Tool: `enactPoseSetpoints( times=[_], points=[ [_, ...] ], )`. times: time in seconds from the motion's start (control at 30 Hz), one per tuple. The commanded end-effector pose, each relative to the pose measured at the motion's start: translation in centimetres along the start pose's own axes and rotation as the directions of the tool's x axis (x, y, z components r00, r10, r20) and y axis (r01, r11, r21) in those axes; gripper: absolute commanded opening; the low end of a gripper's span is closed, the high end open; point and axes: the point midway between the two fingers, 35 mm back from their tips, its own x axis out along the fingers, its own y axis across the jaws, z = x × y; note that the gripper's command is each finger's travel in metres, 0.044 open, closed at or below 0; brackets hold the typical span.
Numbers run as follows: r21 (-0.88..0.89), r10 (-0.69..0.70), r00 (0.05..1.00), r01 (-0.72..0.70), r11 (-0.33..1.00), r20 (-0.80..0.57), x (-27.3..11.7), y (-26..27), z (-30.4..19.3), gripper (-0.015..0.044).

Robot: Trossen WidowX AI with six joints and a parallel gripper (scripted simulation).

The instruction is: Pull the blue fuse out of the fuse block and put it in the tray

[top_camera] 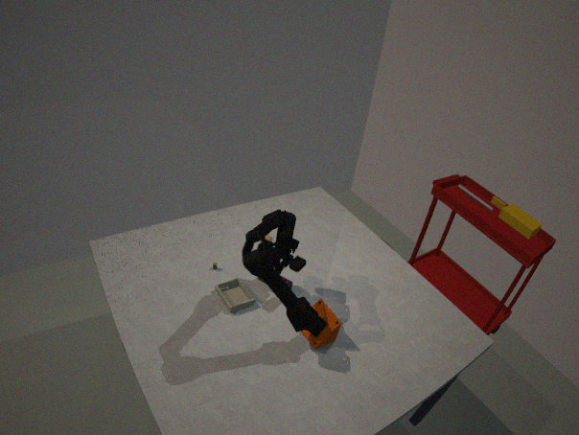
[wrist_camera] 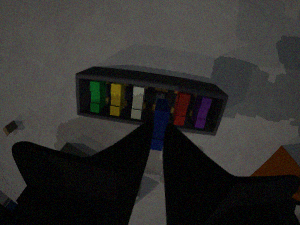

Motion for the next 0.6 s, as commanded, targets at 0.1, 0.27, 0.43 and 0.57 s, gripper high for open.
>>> enactPoseSetpoints(
  times=[0.1, 0.27, 0.43, 0.57],
  points=[
    [-0.003, -0.003, 1.0, 0.003, 1.0, 0.003, -1.1, 0.0, 0.0, 0.0],
    [-0.003, -0.003, 1.0, 0.003, 1.0, 0.003, -1.9, 0.0, 0.0, 0.0],
    [-0.001, -0.005, 1.0, 0.006, 1.0, 0.01, -2.1, 1.3, -1.4, 0.0],
    [0.001, -0.007, 1.0, 0.007, 1.0, 0.017, -2.1, 3.4, -3.9, 0.0]
  ],
)
